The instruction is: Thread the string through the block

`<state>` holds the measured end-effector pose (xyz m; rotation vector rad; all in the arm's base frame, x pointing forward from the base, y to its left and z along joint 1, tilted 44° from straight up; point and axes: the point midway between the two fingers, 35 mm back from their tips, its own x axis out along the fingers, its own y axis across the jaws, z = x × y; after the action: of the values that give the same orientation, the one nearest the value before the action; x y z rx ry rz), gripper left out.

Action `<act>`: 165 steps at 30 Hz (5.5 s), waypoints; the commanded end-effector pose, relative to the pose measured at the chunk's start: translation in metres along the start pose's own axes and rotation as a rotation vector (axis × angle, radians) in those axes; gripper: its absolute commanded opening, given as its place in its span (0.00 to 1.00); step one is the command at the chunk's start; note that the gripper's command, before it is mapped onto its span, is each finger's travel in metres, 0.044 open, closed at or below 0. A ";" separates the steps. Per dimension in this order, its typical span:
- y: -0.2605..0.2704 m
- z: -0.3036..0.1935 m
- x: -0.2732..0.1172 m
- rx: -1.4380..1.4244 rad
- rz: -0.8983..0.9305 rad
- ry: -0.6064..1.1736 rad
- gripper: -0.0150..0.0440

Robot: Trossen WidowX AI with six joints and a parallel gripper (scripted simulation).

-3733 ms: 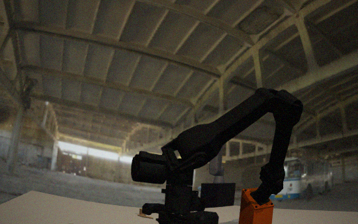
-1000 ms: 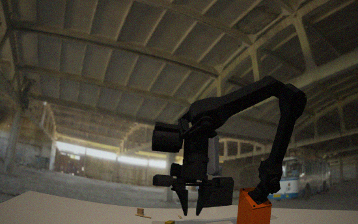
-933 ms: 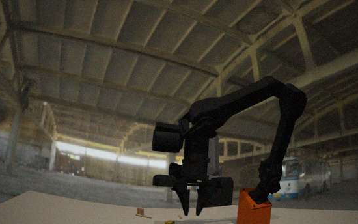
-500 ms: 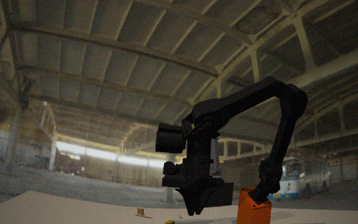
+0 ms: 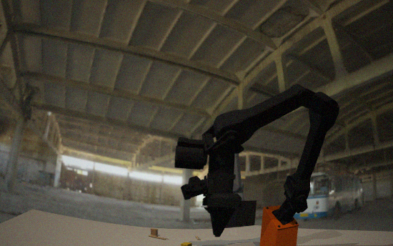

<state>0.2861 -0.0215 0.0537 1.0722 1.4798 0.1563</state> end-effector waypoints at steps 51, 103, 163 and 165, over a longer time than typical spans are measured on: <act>-0.016 -0.010 0.046 -0.783 -0.013 0.008 0.47; -0.015 -0.013 0.081 -0.785 -0.005 -0.018 0.25; -0.051 -0.050 0.081 -0.790 -0.011 -0.018 0.25; -0.053 -0.051 0.081 -0.790 -0.010 -0.017 0.25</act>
<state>0.2357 0.0286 -0.0239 0.4201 1.2289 0.6603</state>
